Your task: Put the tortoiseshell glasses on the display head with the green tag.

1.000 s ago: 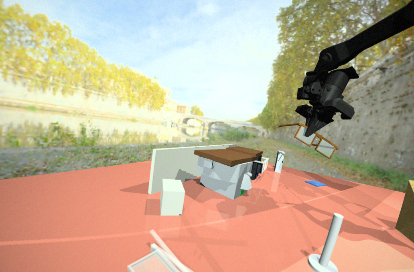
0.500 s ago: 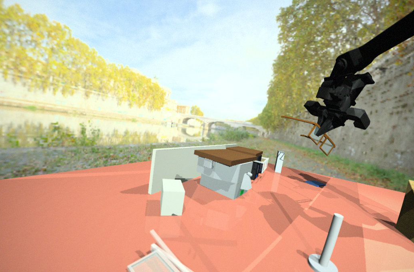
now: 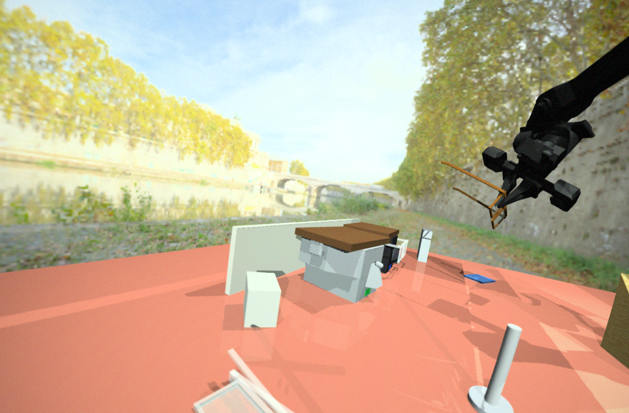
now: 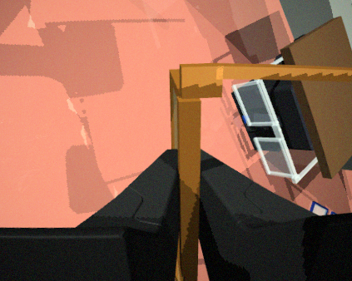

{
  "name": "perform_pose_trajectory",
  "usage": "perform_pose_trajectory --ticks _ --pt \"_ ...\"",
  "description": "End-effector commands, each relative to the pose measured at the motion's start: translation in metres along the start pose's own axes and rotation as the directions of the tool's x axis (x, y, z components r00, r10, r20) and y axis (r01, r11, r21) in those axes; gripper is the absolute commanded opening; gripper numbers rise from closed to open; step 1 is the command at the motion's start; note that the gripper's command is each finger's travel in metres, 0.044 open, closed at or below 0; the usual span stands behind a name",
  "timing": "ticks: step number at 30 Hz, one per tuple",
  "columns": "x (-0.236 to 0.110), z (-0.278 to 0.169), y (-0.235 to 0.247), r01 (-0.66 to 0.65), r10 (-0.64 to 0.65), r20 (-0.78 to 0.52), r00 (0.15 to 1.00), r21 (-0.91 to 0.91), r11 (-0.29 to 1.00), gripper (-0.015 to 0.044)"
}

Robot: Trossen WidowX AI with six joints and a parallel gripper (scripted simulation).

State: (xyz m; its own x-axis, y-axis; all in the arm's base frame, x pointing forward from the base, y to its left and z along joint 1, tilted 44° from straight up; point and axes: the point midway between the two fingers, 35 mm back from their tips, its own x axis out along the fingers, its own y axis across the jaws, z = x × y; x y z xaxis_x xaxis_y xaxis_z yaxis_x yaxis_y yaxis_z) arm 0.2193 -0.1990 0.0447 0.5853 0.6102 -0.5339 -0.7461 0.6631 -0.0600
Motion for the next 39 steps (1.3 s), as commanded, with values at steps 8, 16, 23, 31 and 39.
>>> perform_pose_trajectory --ticks 8,16,23,31,39 --pt "-0.017 -0.023 0.018 0.104 -0.099 0.034 0.995 -0.286 0.952 0.0000" --pt "-0.027 -0.036 0.032 0.171 -0.168 0.049 0.985 -0.472 0.865 0.0000" --pt "-0.028 -0.036 0.032 0.166 -0.165 0.043 0.985 -0.470 0.867 0.0003" --pt "-0.028 -0.036 0.032 0.166 -0.165 0.043 0.985 -0.470 0.867 0.0000" --pt "-0.028 -0.036 0.032 0.166 -0.165 0.043 0.985 -0.470 0.867 0.0000"
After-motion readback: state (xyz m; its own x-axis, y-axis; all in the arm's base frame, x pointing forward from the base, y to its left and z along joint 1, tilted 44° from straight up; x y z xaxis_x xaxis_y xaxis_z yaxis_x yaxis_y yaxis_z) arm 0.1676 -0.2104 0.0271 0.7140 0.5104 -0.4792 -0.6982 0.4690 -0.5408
